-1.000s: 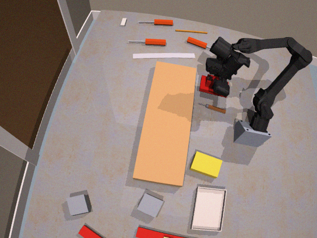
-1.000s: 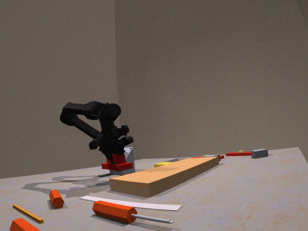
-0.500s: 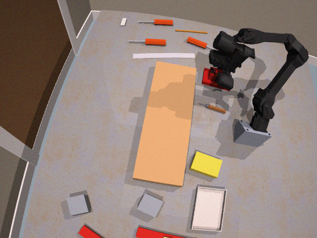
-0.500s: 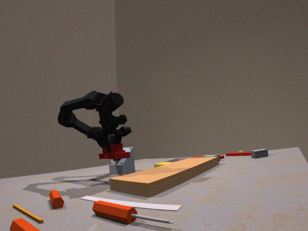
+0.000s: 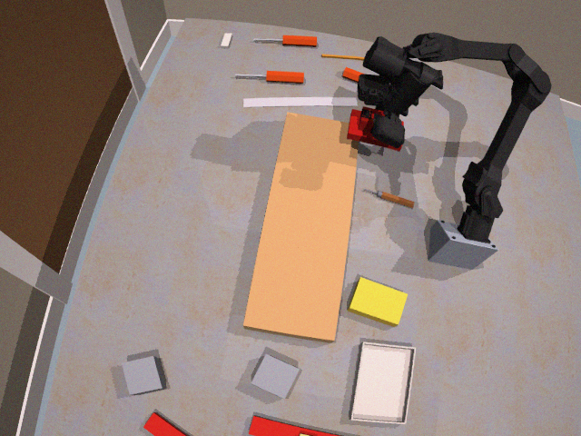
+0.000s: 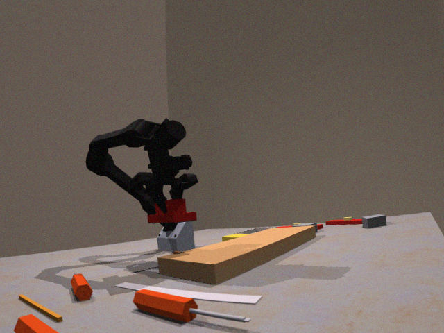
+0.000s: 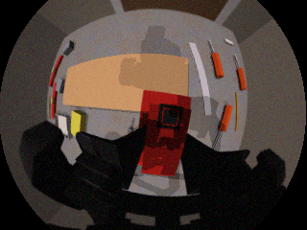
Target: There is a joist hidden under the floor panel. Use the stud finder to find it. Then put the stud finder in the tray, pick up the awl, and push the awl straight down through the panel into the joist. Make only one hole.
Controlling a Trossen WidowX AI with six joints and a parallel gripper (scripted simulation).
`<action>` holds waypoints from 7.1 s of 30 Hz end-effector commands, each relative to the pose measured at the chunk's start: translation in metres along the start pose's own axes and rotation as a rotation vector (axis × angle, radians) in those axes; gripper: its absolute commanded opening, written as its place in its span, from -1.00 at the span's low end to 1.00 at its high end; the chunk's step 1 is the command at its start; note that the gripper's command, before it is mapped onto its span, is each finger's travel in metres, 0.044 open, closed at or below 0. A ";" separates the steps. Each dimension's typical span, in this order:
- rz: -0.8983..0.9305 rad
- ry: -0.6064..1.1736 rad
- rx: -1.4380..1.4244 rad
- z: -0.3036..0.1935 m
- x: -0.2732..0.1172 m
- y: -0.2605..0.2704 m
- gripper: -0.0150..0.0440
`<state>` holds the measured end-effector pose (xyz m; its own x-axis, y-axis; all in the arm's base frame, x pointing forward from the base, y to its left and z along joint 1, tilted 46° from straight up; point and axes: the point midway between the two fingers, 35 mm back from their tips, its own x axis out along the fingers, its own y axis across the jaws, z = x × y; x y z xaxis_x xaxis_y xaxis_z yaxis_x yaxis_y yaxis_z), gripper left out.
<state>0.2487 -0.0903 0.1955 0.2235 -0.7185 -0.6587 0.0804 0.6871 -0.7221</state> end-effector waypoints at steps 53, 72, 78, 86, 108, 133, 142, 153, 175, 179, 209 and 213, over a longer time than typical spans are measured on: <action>0.014 -0.012 -0.040 0.090 0.071 -0.010 -0.49; 0.011 -0.013 -0.041 0.083 0.095 -0.010 -0.49; 0.010 -0.014 -0.041 0.081 0.101 -0.010 -0.49; 0.011 -0.013 -0.041 0.080 0.101 -0.001 -0.49; 0.014 -0.013 -0.041 0.077 0.101 0.061 -0.49; 0.017 -0.012 -0.040 0.074 0.100 0.131 -0.49; 0.018 -0.012 -0.040 0.073 0.099 0.157 -0.49; 0.019 -0.013 -0.039 0.072 0.098 0.187 -0.49; 0.022 -0.013 -0.038 0.069 0.097 0.249 -0.49; 0.023 -0.013 -0.038 0.069 0.096 0.260 -0.49; 0.028 -0.015 -0.035 0.066 0.093 0.344 -0.49; 0.029 -0.015 -0.035 0.065 0.093 0.355 -0.49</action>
<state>0.3612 0.0852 -0.0984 0.2420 -0.7002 -0.6716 0.0388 0.6986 -0.7144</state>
